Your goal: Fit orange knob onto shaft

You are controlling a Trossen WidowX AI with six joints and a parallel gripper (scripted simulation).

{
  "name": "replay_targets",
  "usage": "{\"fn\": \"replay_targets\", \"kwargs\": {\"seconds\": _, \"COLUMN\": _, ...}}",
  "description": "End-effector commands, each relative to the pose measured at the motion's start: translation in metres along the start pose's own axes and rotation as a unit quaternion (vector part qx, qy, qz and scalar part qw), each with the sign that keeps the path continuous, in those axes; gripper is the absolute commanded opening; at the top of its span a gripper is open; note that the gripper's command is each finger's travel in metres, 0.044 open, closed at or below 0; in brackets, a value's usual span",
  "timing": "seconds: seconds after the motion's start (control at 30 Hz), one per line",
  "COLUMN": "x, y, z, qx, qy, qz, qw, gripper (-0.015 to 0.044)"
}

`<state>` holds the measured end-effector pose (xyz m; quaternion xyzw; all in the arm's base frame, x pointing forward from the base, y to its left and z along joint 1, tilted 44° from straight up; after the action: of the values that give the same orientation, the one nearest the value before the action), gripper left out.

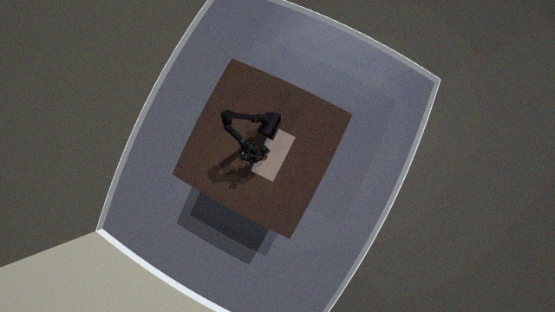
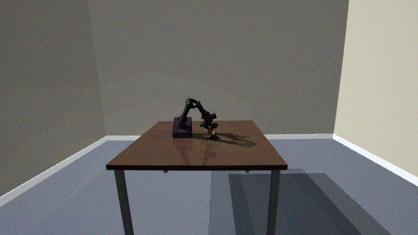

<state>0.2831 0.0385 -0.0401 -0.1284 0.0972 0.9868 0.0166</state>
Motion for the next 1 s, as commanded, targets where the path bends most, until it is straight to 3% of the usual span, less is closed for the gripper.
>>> {"fn": "replay_targets", "kwargs": {"seconds": 0.0, "x": 0.003, "y": 0.007, "z": 0.003, "qx": -0.032, "qy": 0.009, "qz": 0.002, "qw": 0.999, "gripper": 0.0179}}
{"fn": "replay_targets", "kwargs": {"seconds": 0.97, "x": 0.013, "y": 0.042, "z": 0.007, "qx": -0.203, "qy": 0.053, "qz": 0.004, "qw": 0.978, "gripper": 0.0179}}
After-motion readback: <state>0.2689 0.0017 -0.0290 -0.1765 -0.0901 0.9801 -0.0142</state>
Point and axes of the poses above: the point midway between the two fingers, 35 mm back from their tips, its own z axis back along the fingers, its own x axis across the jaws, y = z × x, the point moved 4 cm from there along z, back along the fingers, and after that the axes turned 15 degrees about z, right-handed, at the moved point
